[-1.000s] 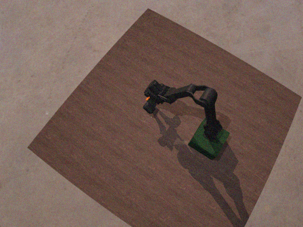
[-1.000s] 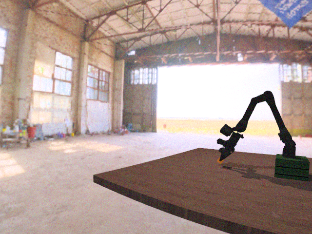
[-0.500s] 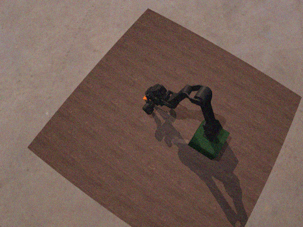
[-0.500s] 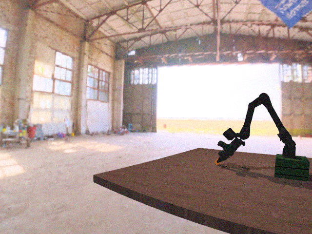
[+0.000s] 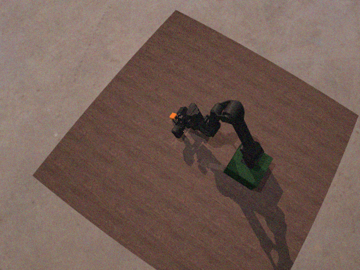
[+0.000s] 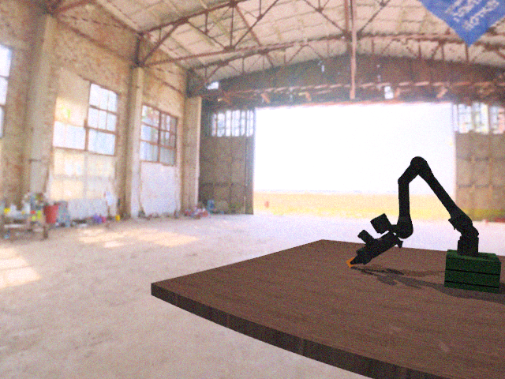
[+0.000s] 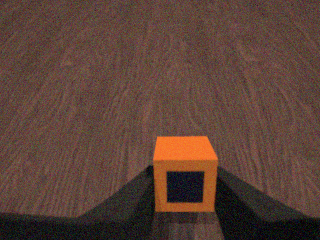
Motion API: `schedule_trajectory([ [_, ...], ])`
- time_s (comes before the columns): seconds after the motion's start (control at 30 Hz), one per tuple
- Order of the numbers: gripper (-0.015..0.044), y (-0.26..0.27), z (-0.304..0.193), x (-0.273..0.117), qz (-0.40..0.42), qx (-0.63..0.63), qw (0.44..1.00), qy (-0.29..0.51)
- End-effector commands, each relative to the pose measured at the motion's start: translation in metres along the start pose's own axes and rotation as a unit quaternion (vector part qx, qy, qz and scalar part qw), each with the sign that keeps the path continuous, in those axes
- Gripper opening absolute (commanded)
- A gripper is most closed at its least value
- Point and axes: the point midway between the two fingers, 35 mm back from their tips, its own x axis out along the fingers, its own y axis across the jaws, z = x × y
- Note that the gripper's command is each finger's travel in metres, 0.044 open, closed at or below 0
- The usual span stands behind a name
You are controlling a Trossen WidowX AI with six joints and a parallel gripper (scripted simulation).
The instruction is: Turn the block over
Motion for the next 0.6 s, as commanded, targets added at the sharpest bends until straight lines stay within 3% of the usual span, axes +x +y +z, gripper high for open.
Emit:
schedule_trajectory([
  [0.0, 0.0, 0.0005, -0.0052, -0.0039, 0.002, 0.002, 1.0, -0.024],
  [0.57, 0.0, 0.0007, -0.0061, -0.0094, 0.002, 0.002, 0.998, -0.062],
])
